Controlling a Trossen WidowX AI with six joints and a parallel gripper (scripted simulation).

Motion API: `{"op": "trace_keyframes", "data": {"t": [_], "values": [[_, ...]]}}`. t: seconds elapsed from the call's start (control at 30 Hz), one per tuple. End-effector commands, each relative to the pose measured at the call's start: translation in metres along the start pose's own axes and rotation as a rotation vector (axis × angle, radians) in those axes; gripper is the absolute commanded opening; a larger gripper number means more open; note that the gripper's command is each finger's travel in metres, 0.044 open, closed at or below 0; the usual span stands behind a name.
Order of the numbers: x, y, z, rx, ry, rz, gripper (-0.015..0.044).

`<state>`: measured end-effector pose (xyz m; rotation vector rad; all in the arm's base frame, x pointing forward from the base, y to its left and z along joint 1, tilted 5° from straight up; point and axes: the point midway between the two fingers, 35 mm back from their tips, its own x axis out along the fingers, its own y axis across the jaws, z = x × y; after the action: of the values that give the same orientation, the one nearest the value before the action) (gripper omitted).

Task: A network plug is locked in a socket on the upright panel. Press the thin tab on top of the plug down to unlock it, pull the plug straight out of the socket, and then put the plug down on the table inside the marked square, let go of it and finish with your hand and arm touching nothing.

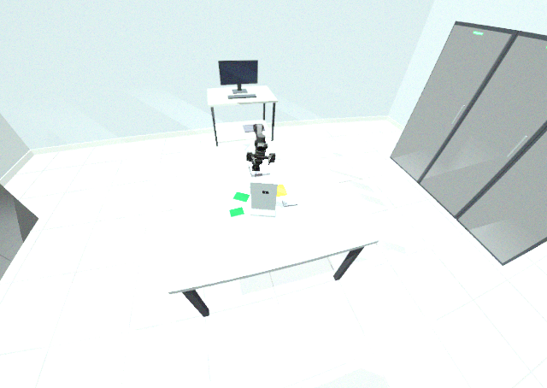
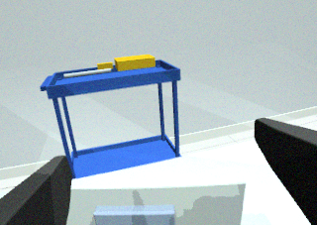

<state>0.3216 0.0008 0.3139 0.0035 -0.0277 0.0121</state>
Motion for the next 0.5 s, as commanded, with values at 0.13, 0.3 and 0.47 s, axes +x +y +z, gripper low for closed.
{"op": "trace_keyframes", "data": {"t": [0.13,0.3,0.47], "values": [[-0.003,0.004,-0.012,0.122,0.005,0.008,0.0269],[-0.007,0.009,-0.029,0.296,0.013,0.018,0.0156],[-0.012,0.014,-0.047,0.470,0.024,0.027,0.0156]]}}
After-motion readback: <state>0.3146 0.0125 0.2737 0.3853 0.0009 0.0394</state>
